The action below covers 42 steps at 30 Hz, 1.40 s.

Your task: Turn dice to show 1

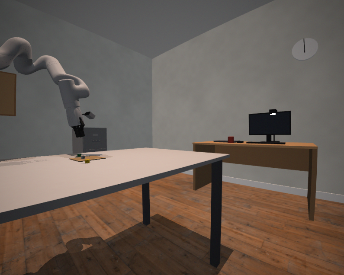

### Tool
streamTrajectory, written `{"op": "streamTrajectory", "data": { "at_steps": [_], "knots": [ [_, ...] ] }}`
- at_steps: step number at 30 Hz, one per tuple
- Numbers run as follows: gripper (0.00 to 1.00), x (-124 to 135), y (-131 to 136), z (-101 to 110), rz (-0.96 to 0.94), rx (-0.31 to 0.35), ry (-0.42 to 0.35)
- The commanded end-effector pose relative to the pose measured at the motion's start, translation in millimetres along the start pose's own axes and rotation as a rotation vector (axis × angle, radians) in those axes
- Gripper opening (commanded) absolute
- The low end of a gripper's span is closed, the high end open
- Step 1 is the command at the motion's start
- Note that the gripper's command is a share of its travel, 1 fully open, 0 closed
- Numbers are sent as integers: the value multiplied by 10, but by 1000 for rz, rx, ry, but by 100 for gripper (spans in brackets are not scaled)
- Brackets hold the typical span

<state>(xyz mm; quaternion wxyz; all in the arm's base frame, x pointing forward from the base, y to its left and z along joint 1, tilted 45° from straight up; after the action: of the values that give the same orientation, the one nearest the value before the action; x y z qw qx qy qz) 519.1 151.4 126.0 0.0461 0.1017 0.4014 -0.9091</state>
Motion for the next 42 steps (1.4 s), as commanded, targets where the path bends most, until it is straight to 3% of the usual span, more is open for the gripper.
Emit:
{"op": "streamTrajectory", "data": {
  "at_steps": [1,5,10,11,28,34,42],
  "knots": [
    [31,-162,-42,-10,-13,0,-144],
    [31,-278,-63,-6,-12,19,-231],
    [31,-310,-65,-2,-12,28,-255],
    [100,-310,-65,-2,-12,28,-255],
    [100,-307,-64,-6,-40,31,-254],
    [100,-302,-64,-15,-109,40,-253],
    [100,-282,-61,-50,-351,70,-247]
  ]
}}
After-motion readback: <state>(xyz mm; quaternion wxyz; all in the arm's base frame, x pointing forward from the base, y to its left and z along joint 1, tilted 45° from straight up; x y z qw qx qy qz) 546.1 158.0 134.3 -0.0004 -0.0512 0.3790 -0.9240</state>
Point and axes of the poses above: the point where the finger pads meet when closed, its own z axis back along the fingers, its own y axis across the jaws, x = y × z, the point moved 7 cm from there along z, back along the fingers, and after that the axes turned 12 degrees about -z, right-handed, at the moved point
